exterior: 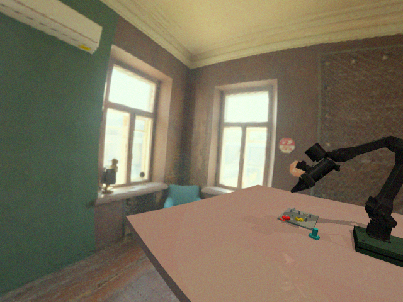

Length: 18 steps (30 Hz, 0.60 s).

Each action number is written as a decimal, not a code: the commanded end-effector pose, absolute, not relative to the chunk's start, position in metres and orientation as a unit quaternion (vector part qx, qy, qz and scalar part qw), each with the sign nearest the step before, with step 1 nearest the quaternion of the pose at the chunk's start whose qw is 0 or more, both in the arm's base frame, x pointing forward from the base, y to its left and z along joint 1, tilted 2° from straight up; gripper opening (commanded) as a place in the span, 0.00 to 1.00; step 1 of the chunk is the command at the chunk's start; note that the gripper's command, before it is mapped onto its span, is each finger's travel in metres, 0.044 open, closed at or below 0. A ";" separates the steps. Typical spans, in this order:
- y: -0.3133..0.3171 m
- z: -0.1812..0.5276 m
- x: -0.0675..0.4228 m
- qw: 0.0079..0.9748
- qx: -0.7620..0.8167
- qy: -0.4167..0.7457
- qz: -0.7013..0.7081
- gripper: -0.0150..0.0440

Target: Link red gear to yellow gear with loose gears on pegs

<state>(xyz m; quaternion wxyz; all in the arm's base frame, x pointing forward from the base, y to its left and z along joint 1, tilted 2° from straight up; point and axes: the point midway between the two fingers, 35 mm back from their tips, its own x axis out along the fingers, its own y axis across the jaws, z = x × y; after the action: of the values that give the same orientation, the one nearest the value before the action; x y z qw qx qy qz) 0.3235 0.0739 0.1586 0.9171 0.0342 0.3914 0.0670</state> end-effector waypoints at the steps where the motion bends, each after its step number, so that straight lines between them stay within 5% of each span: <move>1: 0.091 0.109 0.295 0.845 0.025 0.532 0.052 1.00; 6: 0.101 0.068 0.244 0.726 -0.013 0.687 0.008 1.00; 18: 0.101 0.063 0.229 0.709 -0.020 0.705 0.000 1.00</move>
<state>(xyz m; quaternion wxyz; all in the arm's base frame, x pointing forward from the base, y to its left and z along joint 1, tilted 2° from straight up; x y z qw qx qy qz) 0.2320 0.1023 0.0654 0.7131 -0.0179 0.7008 0.0046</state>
